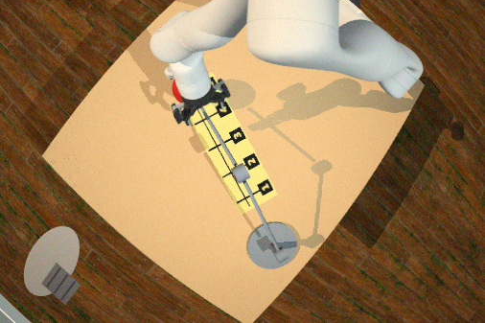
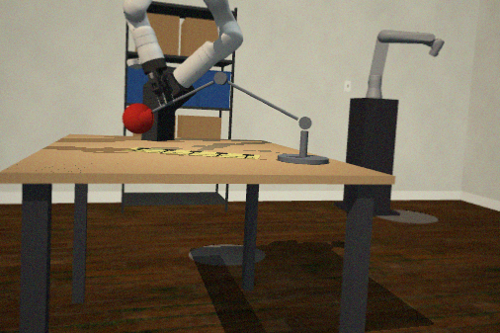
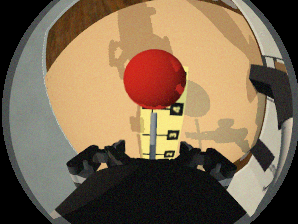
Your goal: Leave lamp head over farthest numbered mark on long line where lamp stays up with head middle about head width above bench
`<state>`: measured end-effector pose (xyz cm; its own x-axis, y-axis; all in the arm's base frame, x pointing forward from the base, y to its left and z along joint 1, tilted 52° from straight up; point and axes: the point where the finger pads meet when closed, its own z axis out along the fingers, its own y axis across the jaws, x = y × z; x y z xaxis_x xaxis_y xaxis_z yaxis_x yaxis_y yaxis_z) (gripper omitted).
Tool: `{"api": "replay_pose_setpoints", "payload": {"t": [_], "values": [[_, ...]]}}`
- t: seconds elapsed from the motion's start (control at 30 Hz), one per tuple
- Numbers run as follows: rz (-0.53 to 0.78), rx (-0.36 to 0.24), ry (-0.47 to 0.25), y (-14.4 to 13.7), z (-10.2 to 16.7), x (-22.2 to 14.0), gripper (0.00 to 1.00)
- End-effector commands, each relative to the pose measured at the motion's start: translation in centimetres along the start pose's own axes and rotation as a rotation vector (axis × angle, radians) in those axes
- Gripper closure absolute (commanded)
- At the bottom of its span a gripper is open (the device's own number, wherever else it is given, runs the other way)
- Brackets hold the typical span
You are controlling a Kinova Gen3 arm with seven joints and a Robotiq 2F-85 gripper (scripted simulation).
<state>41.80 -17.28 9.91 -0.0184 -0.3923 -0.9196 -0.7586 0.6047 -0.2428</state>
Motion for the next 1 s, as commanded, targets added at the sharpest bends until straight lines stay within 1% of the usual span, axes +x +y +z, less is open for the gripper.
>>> {"api": "replay_pose_setpoints", "payload": {"t": [0.0, 0.57, 0.97], "values": [[0.000, 0.001, 0.001, 0.0, -0.1, 0.0, 0.00], [0.000, 0.001, 0.001, 0.0, -0.1, 0.0, 0.00], [0.000, 0.001, 0.001, 0.0, -5.3, -0.1, 0.00]]}}
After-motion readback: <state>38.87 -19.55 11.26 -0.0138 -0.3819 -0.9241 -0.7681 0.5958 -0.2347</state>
